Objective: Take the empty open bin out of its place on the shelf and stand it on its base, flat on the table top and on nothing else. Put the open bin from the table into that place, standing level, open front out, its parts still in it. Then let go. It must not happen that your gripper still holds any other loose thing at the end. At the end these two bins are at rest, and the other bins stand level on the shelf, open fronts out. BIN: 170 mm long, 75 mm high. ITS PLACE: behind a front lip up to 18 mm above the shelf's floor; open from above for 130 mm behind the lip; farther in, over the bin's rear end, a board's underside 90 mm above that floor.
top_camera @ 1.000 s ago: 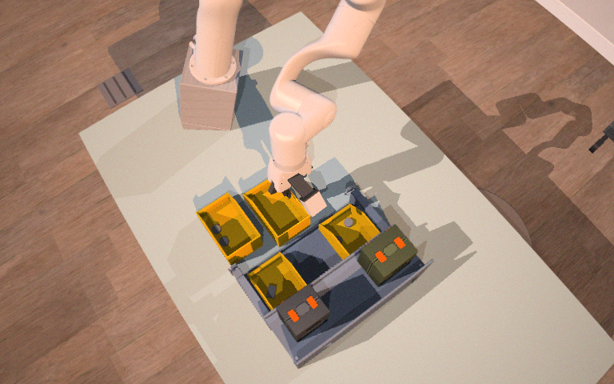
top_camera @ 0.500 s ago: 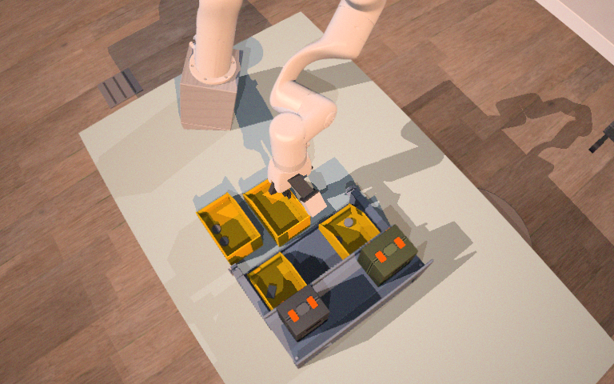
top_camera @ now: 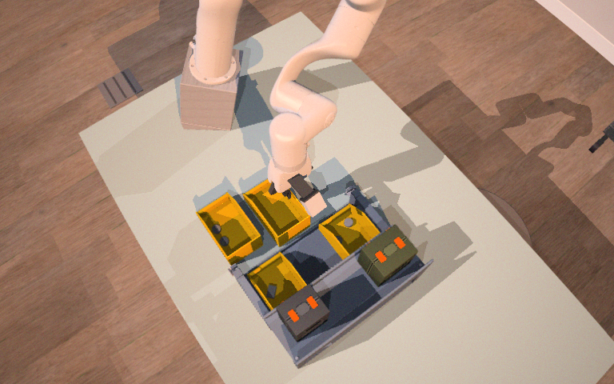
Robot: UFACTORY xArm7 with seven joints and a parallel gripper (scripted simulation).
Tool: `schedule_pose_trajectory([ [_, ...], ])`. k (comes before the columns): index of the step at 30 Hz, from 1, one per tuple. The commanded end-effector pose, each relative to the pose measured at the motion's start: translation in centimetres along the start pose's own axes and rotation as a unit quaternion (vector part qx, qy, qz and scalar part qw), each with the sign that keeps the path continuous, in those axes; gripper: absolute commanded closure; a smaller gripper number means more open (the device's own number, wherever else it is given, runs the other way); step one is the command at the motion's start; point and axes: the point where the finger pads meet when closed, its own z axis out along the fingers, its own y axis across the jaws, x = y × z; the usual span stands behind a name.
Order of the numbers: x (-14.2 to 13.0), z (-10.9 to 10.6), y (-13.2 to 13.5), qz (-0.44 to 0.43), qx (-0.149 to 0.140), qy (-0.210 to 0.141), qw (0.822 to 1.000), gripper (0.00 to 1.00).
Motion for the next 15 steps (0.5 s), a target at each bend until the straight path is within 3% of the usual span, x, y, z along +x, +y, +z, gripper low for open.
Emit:
schedule_pose_trajectory([
  [1,0.1,-0.1,0.0,0.000,0.000,0.001,1.000,0.74],
  [15,0.1,1.1,0.0,0.000,0.000,0.001,1.000,0.74],
])
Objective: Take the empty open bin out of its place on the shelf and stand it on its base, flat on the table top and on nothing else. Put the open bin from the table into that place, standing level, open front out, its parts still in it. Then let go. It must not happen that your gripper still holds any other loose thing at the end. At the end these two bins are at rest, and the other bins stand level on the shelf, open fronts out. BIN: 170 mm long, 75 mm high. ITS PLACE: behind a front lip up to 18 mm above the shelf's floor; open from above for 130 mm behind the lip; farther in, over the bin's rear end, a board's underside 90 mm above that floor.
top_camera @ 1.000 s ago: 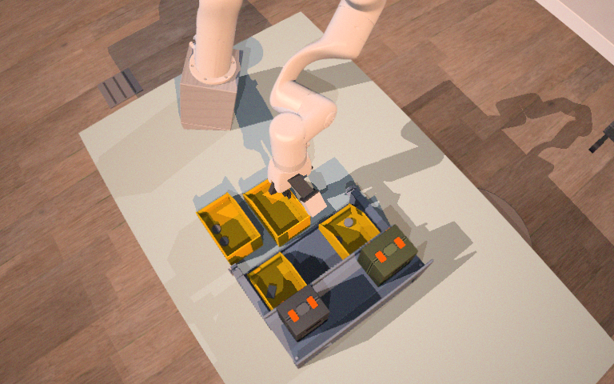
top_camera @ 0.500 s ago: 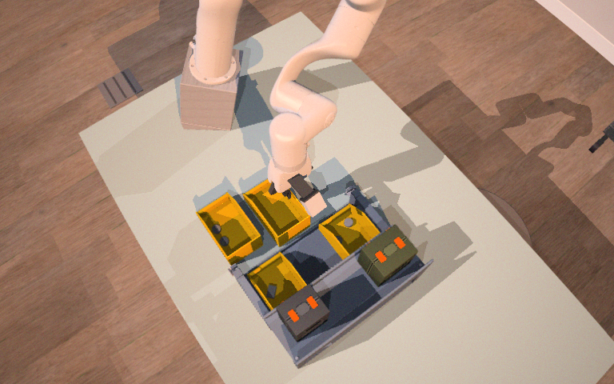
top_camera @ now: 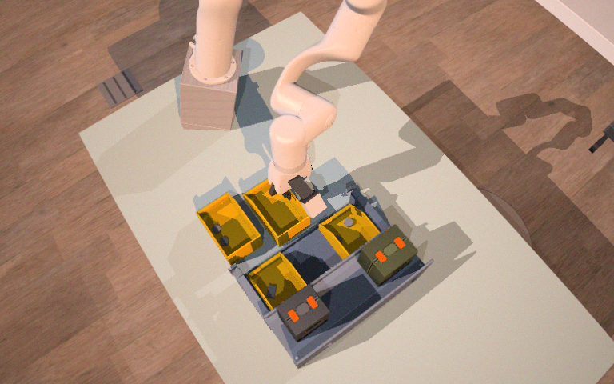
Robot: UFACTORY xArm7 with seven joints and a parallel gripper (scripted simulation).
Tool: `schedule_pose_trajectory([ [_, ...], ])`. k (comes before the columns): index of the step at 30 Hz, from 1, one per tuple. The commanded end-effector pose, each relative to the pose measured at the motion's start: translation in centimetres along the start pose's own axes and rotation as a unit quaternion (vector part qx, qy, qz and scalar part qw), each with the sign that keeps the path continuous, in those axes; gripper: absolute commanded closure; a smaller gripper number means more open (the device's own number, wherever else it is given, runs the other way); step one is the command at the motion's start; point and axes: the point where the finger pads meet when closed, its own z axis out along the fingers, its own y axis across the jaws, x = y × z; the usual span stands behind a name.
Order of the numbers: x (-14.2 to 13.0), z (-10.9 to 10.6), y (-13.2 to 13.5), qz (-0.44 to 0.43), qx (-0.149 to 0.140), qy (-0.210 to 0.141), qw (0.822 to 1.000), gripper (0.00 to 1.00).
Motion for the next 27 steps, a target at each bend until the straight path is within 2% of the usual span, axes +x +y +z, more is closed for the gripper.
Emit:
schedule_pose_trajectory([
  [1,0.1,0.3,0.0,0.000,0.000,0.001,1.000,0.74],
  [27,0.1,3.2,0.0,0.000,0.000,0.001,1.000,0.74],
])
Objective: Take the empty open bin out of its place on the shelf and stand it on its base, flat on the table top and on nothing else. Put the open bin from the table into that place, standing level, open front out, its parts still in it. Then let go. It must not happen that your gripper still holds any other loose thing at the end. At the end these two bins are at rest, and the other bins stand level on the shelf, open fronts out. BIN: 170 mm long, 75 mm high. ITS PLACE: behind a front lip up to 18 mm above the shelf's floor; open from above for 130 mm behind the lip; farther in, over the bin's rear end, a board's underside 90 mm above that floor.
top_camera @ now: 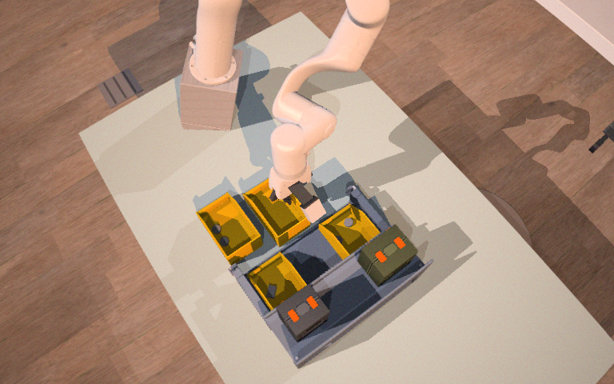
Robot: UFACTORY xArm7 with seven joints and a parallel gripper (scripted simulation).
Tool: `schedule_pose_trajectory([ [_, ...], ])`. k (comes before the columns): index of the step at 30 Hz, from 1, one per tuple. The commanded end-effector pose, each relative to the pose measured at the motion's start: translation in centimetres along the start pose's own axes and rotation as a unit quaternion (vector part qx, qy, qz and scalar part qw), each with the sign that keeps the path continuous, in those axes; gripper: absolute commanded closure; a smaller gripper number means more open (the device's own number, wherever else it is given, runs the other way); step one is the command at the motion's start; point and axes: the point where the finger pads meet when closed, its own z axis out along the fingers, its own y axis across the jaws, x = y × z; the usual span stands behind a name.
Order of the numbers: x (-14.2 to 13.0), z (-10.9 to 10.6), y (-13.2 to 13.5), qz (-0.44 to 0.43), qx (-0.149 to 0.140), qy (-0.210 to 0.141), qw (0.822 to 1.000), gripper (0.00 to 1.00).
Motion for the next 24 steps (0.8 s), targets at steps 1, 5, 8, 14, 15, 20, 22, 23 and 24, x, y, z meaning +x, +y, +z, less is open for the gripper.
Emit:
schedule_pose_trajectory([
  [1,0.12,0.22,0.05,0.000,0.000,0.002,1.000,0.74],
  [5,0.12,0.30,0.05,0.000,0.000,0.002,1.000,0.74],
  [8,0.12,0.31,0.05,0.000,0.000,0.002,1.000,0.74],
  [14,0.12,0.31,0.05,0.000,0.000,0.002,1.000,0.74],
  [15,0.12,0.31,0.05,0.000,0.000,0.002,1.000,0.74],
  [20,0.12,0.31,0.05,0.000,0.000,0.002,1.000,1.00],
  [22,0.12,0.31,0.05,0.000,0.000,0.002,1.000,1.00],
  [23,0.12,0.31,0.05,0.000,0.000,0.002,1.000,1.00],
  [24,0.12,0.31,0.05,0.000,0.000,0.002,1.000,1.00],
])
